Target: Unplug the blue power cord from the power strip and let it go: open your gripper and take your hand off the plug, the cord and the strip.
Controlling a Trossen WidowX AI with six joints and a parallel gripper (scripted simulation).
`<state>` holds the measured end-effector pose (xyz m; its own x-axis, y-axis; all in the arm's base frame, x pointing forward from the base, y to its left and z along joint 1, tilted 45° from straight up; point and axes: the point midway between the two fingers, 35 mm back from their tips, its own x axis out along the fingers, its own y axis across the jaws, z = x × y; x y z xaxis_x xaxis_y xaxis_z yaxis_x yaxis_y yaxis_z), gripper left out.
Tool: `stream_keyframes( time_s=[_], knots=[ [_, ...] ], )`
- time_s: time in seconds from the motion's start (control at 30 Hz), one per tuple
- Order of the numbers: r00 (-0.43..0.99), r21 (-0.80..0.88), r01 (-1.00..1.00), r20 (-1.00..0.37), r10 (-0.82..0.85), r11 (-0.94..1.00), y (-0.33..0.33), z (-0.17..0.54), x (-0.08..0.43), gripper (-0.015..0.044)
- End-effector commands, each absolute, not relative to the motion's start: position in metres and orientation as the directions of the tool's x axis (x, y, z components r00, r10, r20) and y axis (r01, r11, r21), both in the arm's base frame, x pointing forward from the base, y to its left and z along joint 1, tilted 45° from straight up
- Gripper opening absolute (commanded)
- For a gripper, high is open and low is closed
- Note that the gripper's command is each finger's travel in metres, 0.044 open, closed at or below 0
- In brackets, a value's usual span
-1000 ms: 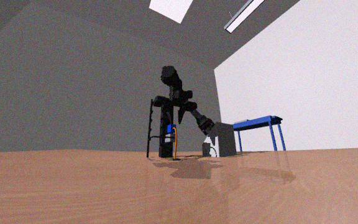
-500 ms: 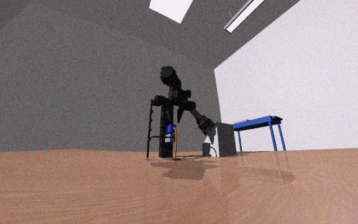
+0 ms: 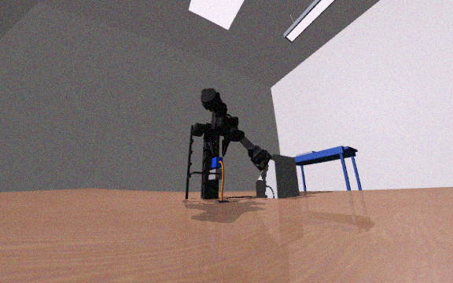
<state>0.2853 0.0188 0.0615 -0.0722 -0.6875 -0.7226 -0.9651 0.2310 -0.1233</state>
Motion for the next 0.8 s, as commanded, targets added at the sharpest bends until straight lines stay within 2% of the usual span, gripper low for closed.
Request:
stream_keyframes(
  time_s=[0.0, 0.67, 0.77],
  knots=[
    [-0.074, -0.116, -0.968, -0.718, -0.692, 0.224, 0.013, 0.066, 0.281, 0.016],
    [-0.074, -0.117, -0.968, -0.717, -0.693, 0.224, 0.002, 0.06, 0.279, 0.016],
    [-0.075, -0.121, -0.965, -0.721, -0.689, 0.232, 0.004, 0.062, 0.28, 0.0081]
  ],
)
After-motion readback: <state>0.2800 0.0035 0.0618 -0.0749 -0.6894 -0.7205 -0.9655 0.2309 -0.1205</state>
